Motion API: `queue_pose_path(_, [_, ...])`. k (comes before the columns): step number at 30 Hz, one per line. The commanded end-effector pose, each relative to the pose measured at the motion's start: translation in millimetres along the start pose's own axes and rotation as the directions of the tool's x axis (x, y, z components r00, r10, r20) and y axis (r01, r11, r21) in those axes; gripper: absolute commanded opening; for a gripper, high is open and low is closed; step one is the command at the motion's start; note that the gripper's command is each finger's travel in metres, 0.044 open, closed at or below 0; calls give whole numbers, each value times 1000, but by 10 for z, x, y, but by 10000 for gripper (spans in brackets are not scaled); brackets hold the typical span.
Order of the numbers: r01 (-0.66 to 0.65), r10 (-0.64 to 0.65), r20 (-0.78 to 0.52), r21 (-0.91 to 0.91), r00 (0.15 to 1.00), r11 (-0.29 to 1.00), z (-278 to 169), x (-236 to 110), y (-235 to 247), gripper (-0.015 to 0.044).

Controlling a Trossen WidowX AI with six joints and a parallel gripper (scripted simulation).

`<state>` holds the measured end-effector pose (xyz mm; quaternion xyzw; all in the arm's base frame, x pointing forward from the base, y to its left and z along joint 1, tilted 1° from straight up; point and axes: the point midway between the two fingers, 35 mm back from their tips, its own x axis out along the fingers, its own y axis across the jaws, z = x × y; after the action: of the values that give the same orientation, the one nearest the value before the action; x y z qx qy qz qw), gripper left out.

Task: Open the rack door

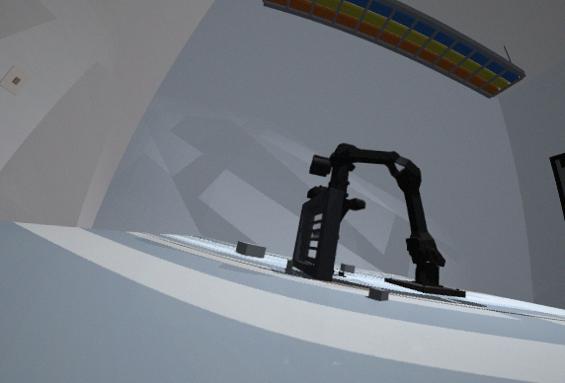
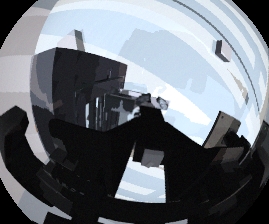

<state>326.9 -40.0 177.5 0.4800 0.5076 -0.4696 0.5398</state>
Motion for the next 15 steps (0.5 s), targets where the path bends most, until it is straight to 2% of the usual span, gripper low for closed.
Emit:
queue_pose_path(1, [1,-1,0,175,1000,985,-2,4,0,16])
queue_pose_path(6, [1,-1,0,379,1000,926,-2,4,0,16])
queue_pose_path(14, [1,-1,0,386,1000,922,-2,4,0,16])
queue_pose_path(15, [1,-1,0,386,1000,922,-2,4,0,42])
